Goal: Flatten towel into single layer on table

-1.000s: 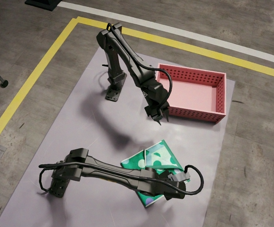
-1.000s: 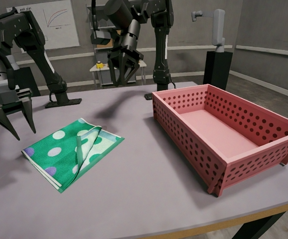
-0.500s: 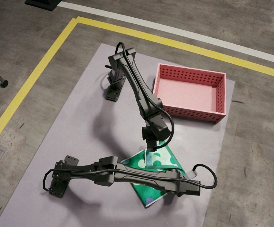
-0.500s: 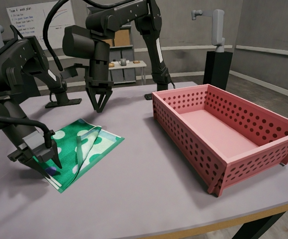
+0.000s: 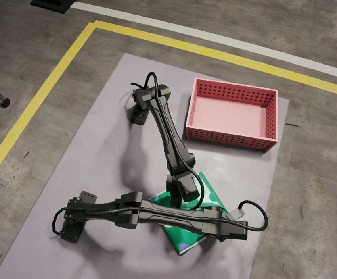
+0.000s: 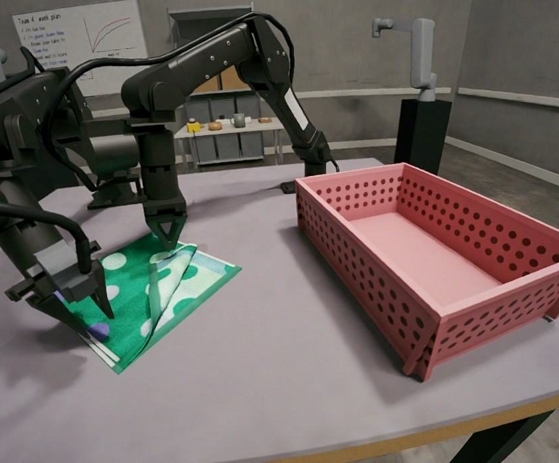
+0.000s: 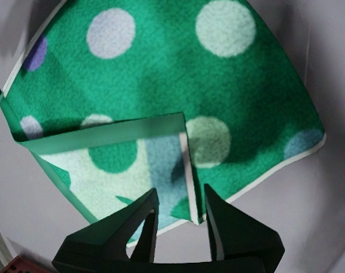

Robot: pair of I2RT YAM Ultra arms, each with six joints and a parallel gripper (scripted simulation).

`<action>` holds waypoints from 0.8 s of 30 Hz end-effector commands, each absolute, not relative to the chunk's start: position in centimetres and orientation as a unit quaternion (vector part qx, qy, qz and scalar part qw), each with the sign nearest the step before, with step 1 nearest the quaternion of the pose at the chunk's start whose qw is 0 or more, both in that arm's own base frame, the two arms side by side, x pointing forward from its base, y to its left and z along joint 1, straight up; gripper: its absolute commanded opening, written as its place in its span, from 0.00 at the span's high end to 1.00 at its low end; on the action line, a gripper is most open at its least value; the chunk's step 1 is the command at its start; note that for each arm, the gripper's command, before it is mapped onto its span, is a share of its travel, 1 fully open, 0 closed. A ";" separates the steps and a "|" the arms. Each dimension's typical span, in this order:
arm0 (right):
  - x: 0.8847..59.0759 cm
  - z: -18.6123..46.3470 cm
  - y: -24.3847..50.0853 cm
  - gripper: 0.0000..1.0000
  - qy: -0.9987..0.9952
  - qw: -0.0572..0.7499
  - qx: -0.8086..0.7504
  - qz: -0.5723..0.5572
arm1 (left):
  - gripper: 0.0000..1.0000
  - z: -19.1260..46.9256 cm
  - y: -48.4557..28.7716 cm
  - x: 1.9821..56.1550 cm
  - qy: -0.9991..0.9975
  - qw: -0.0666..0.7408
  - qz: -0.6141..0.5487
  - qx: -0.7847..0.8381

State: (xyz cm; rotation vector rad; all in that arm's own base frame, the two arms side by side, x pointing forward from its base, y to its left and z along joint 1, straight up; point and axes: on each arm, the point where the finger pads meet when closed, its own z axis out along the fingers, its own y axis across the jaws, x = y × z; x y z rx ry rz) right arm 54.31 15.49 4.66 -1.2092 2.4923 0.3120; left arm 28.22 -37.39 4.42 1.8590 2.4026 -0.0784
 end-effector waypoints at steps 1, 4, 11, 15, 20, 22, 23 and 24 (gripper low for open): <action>55.0 7.9 15.8 0.66 0.872 0.207 -0.431 0.107 | 0.66 7.7 -37.8 29.6 0.797 0.086 -0.033 0.597; 55.1 7.9 15.8 0.66 0.871 0.208 -0.431 0.107 | 0.66 7.0 -37.9 29.3 0.795 0.078 -0.032 0.600; 54.5 5.5 16.2 0.66 0.875 0.196 -0.430 0.108 | 0.66 3.8 -37.9 28.6 0.794 0.060 -0.028 0.604; 54.9 4.6 15.2 0.66 0.876 0.200 -0.426 0.109 | 0.66 2.8 -37.3 29.1 0.795 0.060 -0.028 0.603; 54.7 1.3 15.2 0.66 0.876 0.187 -0.429 0.113 | 0.66 0.7 -37.0 29.1 0.794 0.060 -0.028 0.604; 54.7 2.1 15.7 0.66 0.873 0.194 -0.433 0.112 | 0.66 0.7 -37.0 29.1 0.795 0.060 -0.028 0.604; 54.7 2.4 16.3 0.66 0.874 0.198 -0.431 0.111 | 0.66 0.5 -37.1 29.0 0.796 0.060 -0.028 0.602; 54.5 1.5 16.3 0.66 0.875 0.190 -0.430 0.113 | 0.66 1.3 -37.7 29.5 0.795 0.073 -0.031 0.602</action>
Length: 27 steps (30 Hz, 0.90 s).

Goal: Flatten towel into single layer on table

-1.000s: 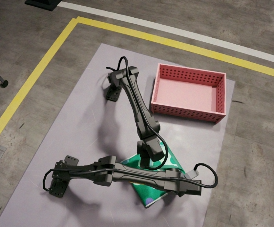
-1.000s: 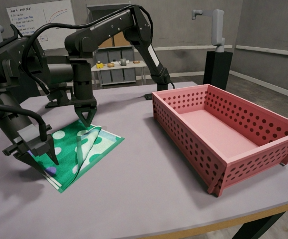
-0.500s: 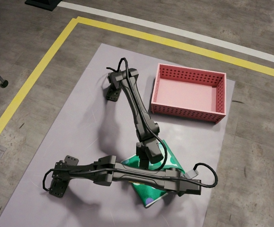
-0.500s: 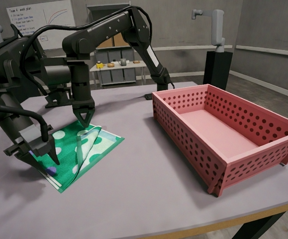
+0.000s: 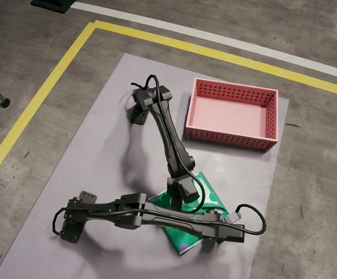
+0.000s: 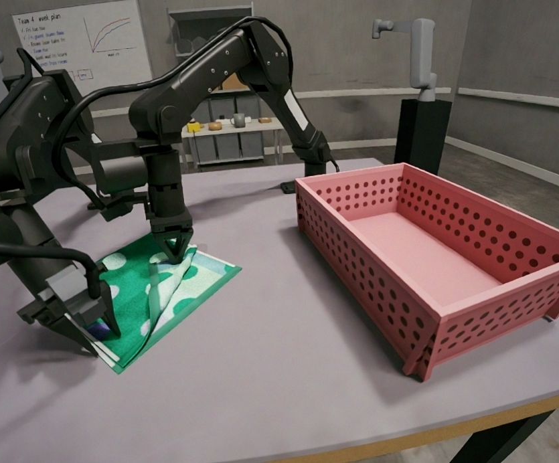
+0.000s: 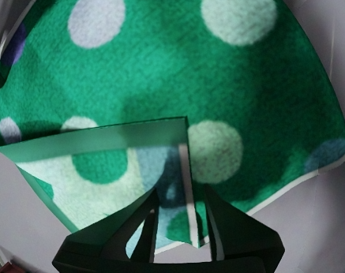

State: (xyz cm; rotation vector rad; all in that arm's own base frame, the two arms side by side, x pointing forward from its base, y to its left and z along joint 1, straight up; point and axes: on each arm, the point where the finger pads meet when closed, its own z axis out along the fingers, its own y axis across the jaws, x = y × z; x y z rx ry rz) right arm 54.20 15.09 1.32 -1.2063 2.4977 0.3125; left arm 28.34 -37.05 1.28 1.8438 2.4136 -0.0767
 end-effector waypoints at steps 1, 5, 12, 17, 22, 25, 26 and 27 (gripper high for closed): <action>54.5 1.4 16.3 0.66 0.875 0.189 -0.430 0.113 | 0.66 1.6 -37.8 29.6 0.794 0.077 -0.033 0.602; 54.5 1.4 16.4 0.66 0.876 0.190 -0.430 0.110 | 0.66 1.6 -38.6 29.5 0.794 0.080 -0.034 0.602; 54.4 2.2 16.6 0.66 0.875 0.197 -0.430 0.106 | 0.66 1.4 -38.2 30.2 0.793 0.080 -0.034 0.603; 53.9 1.4 16.6 0.66 0.876 0.185 -0.431 0.113 | 0.66 1.4 -38.2 30.3 0.793 0.081 -0.033 0.603; 53.9 1.4 16.6 0.76 0.876 0.185 -0.431 0.113 | 0.81 1.3 -38.0 30.3 0.793 0.075 -0.034 0.604; 54.6 1.8 16.1 0.76 0.876 0.193 -0.429 0.107 | 0.81 1.2 -37.8 30.1 0.793 0.070 -0.033 0.604; 54.6 1.8 16.1 0.76 0.876 0.193 -0.429 0.107 | 0.81 1.2 -37.8 30.1 0.793 0.070 -0.033 0.604; 53.5 1.9 16.4 0.85 0.878 0.178 -0.431 0.103 | 0.89 1.2 -37.6 30.3 0.794 0.067 -0.033 0.604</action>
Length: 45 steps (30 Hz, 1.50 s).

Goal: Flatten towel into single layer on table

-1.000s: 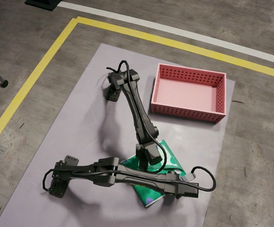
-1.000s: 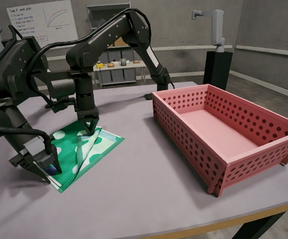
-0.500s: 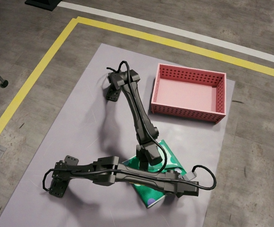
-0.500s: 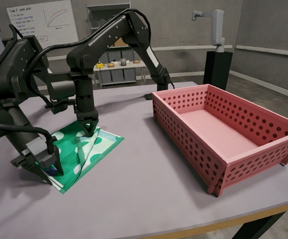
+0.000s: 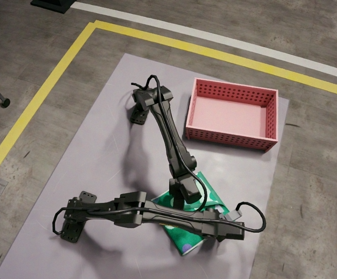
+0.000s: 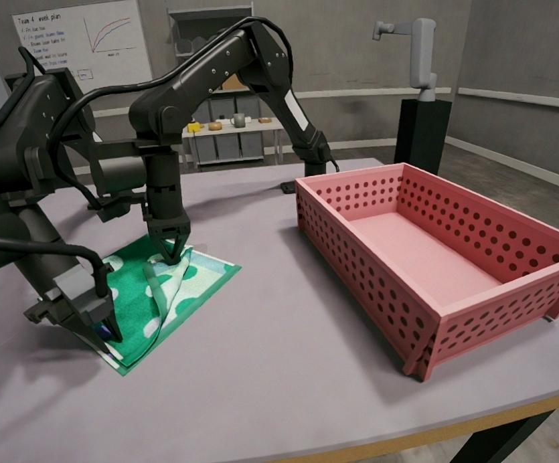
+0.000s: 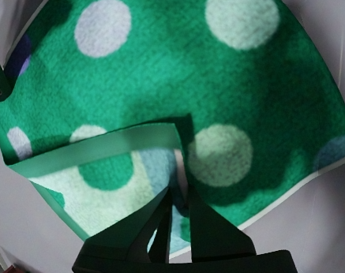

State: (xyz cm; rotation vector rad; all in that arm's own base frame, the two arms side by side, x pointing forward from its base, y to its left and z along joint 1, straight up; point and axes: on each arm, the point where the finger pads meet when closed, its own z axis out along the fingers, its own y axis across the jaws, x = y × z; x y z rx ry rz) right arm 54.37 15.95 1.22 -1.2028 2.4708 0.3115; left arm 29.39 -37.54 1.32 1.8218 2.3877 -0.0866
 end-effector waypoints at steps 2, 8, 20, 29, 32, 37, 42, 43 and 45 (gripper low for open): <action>53.4 1.6 16.4 0.85 0.879 0.175 -0.432 0.104 | 0.89 1.2 -37.6 30.2 0.794 0.067 -0.033 0.604; 52.9 1.8 16.0 1.00 0.883 0.166 -0.428 0.097 | 0.99 1.3 -37.3 30.8 0.794 0.068 -0.028 0.604; 54.5 3.7 14.6 1.00 0.878 0.193 -0.431 0.085 | 1.00 4.5 -38.7 29.1 0.791 0.080 -0.044 0.605; 54.1 5.6 14.9 1.00 0.875 0.191 -0.437 0.087 | 1.00 4.9 -38.5 28.9 0.793 0.064 -0.042 0.605; 54.1 5.6 15.2 1.00 0.874 0.191 -0.438 0.089 | 1.00 4.8 -38.4 29.0 0.793 0.062 -0.041 0.604; 54.1 5.6 15.1 1.00 0.875 0.191 -0.437 0.089 | 1.00 4.8 -38.4 29.0 0.793 0.062 -0.040 0.605; 54.2 5.6 15.1 1.00 0.874 0.194 -0.437 0.088 | 1.00 4.8 -38.4 29.0 0.793 0.062 -0.040 0.605; 54.2 5.6 15.1 1.00 0.874 0.194 -0.437 0.088 | 1.00 4.8 -38.4 29.0 0.793 0.062 -0.040 0.605; 54.2 5.6 15.1 1.00 0.874 0.194 -0.437 0.088 | 1.00 4.8 -38.4 29.0 0.793 0.062 -0.040 0.605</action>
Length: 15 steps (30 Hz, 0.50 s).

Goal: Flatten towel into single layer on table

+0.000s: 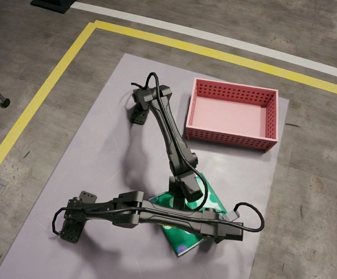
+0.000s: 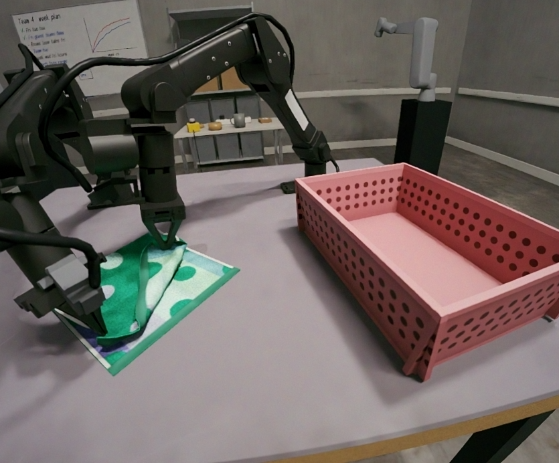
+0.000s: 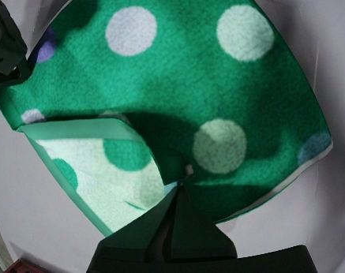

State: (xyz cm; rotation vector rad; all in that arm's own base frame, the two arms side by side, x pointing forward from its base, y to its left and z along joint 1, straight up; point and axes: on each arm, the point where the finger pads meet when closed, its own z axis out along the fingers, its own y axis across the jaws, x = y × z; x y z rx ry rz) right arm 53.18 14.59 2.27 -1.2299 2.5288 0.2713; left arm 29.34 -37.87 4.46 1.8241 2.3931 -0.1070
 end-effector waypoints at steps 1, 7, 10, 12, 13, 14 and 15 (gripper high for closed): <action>54.2 5.6 15.1 1.00 0.874 0.194 -0.437 0.088 | 1.00 4.8 -38.4 29.0 0.793 0.062 -0.040 0.605; 53.7 6.5 14.6 1.00 0.880 0.193 -0.425 0.087 | 1.00 5.0 -37.3 29.5 0.799 0.072 -0.044 0.595; 53.6 7.3 14.6 1.00 0.883 0.194 -0.420 0.084 | 1.00 5.8 -36.6 29.2 0.802 0.067 -0.043 0.592; 53.5 7.4 14.7 1.00 0.882 0.195 -0.420 0.086 | 1.00 6.0 -36.8 29.3 0.802 0.071 -0.044 0.592; 53.4 8.5 14.7 1.00 0.885 0.198 -0.413 0.081 | 1.00 7.0 -36.2 29.1 0.805 0.072 -0.046 0.587; 53.4 8.6 14.7 1.00 0.885 0.198 -0.413 0.083 | 1.00 7.0 -36.2 29.1 0.805 0.072 -0.046 0.587; 53.4 8.6 14.8 1.00 0.885 0.198 -0.413 0.085 | 1.00 7.4 -36.5 29.4 0.804 0.079 -0.048 0.587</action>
